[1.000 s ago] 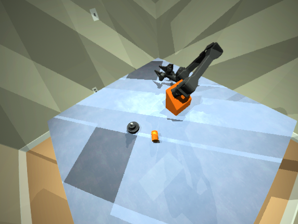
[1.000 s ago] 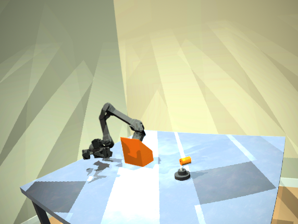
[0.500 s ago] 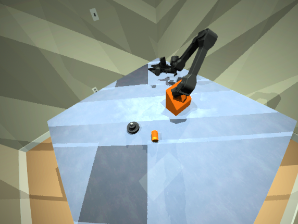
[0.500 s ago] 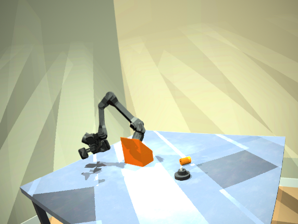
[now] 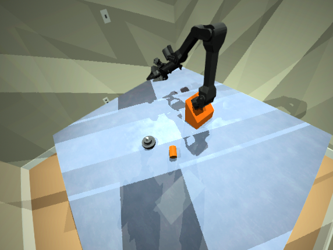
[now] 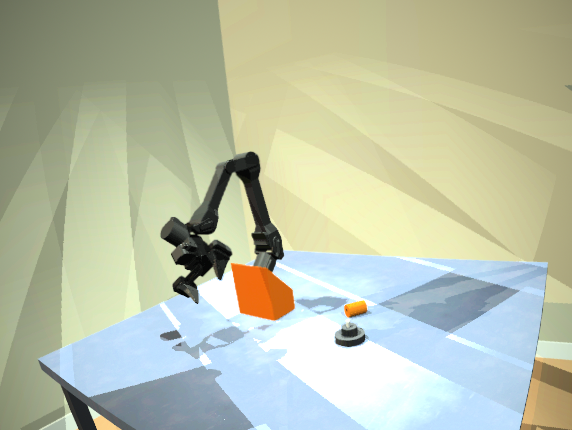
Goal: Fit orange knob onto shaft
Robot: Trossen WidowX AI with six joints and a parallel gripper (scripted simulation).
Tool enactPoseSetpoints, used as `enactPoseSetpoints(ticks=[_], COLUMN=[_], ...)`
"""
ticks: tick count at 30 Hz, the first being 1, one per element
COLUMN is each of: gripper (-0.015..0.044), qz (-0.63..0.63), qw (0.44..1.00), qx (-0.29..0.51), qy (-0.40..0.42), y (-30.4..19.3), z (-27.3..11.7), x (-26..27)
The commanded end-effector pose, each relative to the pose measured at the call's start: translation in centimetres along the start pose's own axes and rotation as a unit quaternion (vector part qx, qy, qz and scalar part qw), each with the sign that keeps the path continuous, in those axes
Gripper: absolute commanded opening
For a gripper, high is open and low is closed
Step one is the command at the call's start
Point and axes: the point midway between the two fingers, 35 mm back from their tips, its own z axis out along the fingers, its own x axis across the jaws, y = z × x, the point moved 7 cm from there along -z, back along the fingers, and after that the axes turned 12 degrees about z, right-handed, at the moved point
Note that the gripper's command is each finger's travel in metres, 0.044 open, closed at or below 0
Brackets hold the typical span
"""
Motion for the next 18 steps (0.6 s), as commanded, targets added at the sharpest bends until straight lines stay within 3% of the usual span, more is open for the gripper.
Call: enactPoseSetpoints(ticks=[1,8,18], gripper=[0.0440,0.0440,0.0440], qz=[0.059,0.139,0.173], qw=[0.994,0.964,0.908], qx=[0.067,0.133,0.145], qy=[-0.060,-0.183,-0.353], y=[-1.8,-7.7,-20.3], z=[2.9,7.1,10.2], x=[4.8,11.9,18.8])
